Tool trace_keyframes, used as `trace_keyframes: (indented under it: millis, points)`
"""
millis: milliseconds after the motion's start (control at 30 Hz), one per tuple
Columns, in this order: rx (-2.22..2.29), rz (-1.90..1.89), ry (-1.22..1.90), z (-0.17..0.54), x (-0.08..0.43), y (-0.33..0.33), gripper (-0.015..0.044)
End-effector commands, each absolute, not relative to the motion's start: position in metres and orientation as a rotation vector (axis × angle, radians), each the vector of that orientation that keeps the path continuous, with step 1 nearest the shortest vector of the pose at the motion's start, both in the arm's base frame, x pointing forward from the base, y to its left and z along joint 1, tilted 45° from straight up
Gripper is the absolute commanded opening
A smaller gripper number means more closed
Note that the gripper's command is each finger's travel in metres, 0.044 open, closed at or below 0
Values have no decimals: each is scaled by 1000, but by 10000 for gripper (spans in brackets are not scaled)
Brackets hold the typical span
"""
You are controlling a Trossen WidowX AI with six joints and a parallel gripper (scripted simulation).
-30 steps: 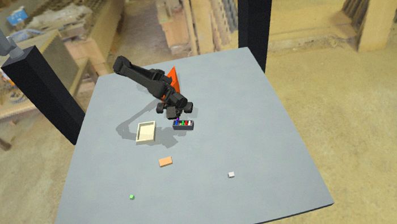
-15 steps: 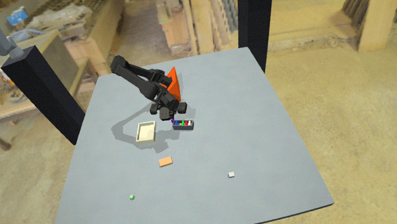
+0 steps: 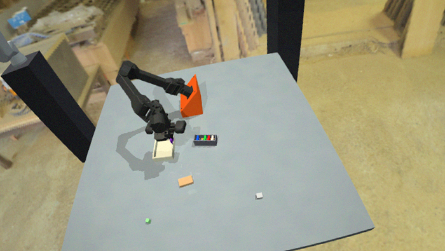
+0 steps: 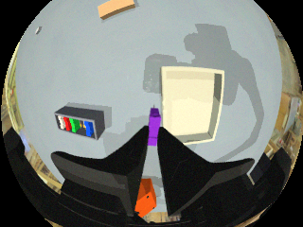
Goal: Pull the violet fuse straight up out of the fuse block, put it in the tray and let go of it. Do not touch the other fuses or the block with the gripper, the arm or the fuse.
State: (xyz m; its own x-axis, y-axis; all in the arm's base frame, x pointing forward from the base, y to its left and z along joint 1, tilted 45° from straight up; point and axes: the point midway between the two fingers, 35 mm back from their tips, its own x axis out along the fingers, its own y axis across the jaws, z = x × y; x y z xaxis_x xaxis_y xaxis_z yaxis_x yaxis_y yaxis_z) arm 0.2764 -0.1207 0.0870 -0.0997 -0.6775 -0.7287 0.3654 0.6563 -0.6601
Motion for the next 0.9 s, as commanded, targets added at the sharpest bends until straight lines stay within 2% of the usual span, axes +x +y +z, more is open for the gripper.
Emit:
trace_keyframes:
  millis: [0,200,867]
  points:
    - [-294,-905,1414,109,268,-140,0]
    - [-306,-920,1413,132,254,-162,0]
    - [-306,-921,1412,113,252,-181,0]
